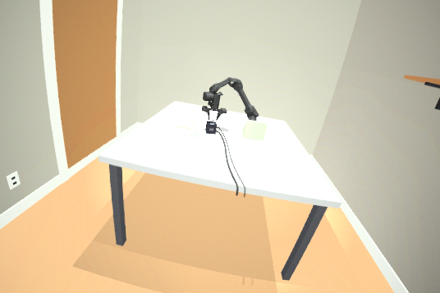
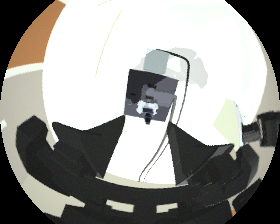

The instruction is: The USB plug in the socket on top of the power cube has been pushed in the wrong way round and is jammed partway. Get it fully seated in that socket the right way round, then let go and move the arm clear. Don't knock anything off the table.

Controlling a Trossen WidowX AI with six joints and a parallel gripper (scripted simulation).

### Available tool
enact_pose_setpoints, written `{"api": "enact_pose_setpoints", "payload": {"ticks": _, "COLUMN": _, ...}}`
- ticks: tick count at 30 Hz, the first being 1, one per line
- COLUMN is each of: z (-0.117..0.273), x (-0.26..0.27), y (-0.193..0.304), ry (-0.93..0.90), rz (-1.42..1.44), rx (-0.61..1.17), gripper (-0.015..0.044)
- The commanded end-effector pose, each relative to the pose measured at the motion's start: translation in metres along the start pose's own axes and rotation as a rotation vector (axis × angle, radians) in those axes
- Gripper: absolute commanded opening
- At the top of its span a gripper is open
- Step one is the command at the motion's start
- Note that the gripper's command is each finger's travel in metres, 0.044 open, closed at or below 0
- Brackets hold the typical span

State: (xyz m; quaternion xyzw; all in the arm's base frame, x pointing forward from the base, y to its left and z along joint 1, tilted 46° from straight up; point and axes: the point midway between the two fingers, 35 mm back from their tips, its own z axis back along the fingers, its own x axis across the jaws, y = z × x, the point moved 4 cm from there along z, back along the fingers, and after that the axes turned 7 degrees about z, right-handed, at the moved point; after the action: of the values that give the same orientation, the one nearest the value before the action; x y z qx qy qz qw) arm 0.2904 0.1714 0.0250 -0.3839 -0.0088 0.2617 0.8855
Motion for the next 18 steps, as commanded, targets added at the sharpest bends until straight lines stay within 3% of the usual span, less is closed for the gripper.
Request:
{"api": "enact_pose_setpoints", "payload": {"ticks": 1, "z": 0.0001, "x": 0.0002, "y": -0.0001, "ry": -0.001, "rz": -0.001, "rx": 0.000, "gripper": 0.0177}}
{"api": "enact_pose_setpoints", "payload": {"ticks": 7, "z": 0.0001, "x": 0.0002, "y": -0.0001, "ry": -0.001, "rz": -0.001, "rx": 0.000, "gripper": 0.0020}}
{"api": "enact_pose_setpoints", "payload": {"ticks": 18, "z": 0.0001, "x": 0.0002, "y": -0.0001, "ry": -0.001, "rz": -0.001, "rx": 0.000, "gripper": 0.0000}}
